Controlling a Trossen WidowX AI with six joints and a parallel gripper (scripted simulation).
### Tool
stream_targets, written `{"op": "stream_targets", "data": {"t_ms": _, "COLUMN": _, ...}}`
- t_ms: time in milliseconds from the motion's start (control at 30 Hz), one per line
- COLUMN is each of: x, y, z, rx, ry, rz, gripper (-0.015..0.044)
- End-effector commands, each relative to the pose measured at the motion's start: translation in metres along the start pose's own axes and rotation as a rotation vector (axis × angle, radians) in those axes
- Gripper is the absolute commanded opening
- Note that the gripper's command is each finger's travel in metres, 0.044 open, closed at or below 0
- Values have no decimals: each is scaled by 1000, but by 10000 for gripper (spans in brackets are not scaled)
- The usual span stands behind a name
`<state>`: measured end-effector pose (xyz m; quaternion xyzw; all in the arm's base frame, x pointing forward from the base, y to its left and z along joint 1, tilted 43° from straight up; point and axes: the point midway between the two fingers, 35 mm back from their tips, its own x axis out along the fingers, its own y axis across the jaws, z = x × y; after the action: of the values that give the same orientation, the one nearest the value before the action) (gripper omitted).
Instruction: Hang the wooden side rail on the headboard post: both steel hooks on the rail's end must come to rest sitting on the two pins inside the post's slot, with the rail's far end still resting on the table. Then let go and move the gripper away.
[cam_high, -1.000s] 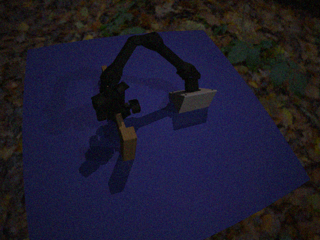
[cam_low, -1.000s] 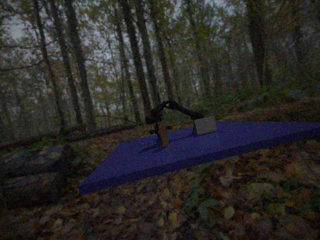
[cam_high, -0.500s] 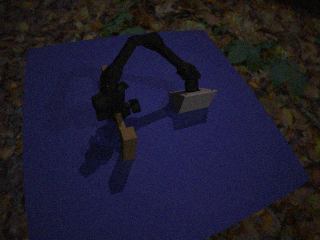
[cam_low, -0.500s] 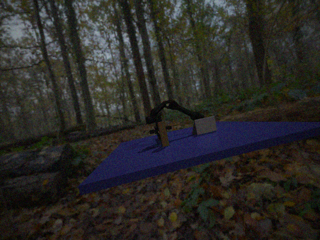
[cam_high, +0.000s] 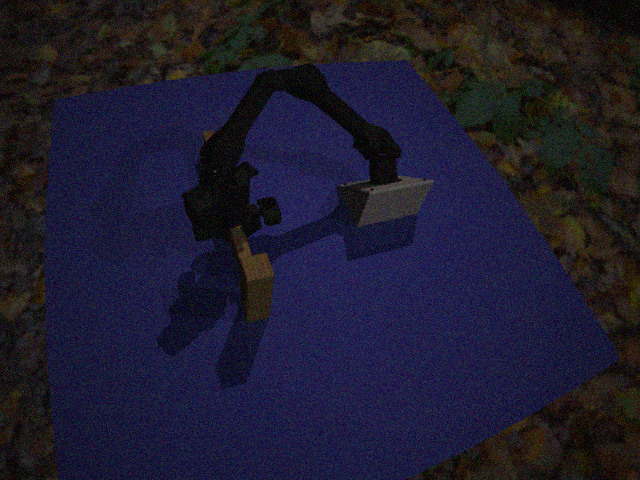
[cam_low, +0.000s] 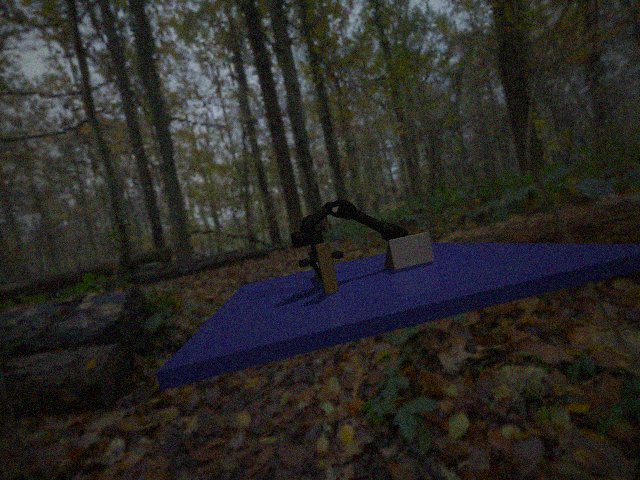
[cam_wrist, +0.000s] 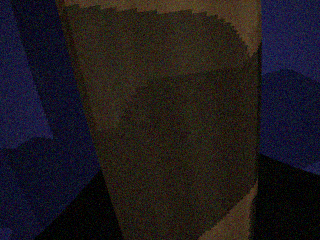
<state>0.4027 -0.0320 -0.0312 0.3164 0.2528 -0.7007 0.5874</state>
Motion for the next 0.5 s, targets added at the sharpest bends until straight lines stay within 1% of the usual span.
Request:
{"op": "stream_targets", "data": {"t_ms": 0, "x": -6, "y": 1, "z": -1, "rx": -3, "ry": 0, "rz": 14, "gripper": 0}}
{"op": "stream_targets", "data": {"t_ms": 467, "x": -8, "y": 1, "z": -1, "rx": -3, "ry": 0, "rz": 14, "gripper": 0}}
